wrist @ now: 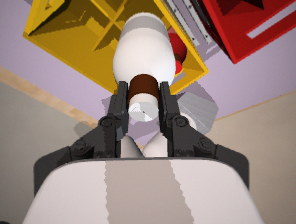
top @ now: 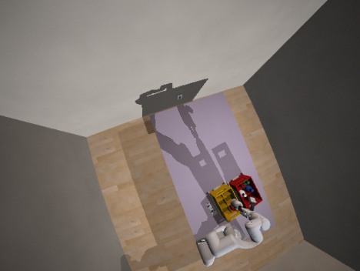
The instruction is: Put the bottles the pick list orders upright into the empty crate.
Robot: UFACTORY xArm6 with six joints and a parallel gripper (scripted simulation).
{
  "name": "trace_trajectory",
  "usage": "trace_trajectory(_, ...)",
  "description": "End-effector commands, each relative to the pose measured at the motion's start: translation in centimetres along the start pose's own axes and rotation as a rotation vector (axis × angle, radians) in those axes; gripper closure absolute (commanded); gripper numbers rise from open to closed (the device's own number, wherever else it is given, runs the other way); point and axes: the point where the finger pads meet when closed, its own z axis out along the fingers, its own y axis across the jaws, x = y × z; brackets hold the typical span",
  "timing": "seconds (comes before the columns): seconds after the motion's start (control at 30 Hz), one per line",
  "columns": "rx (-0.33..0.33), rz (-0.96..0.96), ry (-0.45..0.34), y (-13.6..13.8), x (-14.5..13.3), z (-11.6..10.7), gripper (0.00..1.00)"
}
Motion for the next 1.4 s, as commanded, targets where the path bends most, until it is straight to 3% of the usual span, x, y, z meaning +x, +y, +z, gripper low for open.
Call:
trace_trajectory(0.0,-0.002,-0.001,0.002,0.0,0.1,0.4,1.00)
trace_trajectory(1.37,-0.002,-0.001,0.002,0.0,0.1,4.0,1.00)
